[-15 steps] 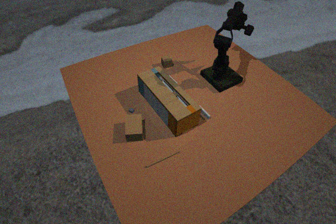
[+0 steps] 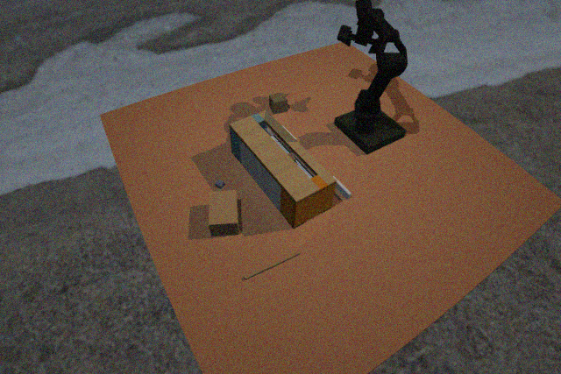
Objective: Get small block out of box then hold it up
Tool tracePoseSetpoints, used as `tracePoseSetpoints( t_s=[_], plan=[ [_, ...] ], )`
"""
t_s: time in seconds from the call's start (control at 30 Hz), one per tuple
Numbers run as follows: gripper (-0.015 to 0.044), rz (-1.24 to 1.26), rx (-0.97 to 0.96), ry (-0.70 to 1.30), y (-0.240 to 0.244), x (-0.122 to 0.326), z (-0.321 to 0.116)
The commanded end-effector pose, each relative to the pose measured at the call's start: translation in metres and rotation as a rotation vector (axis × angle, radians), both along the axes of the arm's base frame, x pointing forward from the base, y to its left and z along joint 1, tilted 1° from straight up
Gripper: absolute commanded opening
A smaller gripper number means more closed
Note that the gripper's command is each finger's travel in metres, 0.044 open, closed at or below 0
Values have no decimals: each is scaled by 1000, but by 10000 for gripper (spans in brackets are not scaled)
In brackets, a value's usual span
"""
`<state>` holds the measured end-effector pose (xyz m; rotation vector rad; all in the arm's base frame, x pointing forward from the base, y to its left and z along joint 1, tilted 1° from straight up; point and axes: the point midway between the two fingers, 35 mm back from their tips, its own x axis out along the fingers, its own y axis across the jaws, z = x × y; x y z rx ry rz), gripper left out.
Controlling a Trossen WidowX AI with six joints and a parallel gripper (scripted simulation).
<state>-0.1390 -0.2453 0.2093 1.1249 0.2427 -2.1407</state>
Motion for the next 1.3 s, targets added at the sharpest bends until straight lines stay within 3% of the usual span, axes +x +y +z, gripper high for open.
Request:
tracePoseSetpoints(
  t_s=[0.0, 0.3, 0.6, 0.97, 1.13, 1.27],
  plan=[
    [400, 161, 32, -99, -27, 56, -7],
    [400, 473, 185, -298, -39, 198, -21],
    [400, 706, 434, -419, 21, 326, -35],
    [400, 876, 804, -384, 154, 426, -44],
    [400, 920, 971, -290, 232, 446, -47],
    [400, 924, 991, -273, 243, 447, -47]
  ],
)
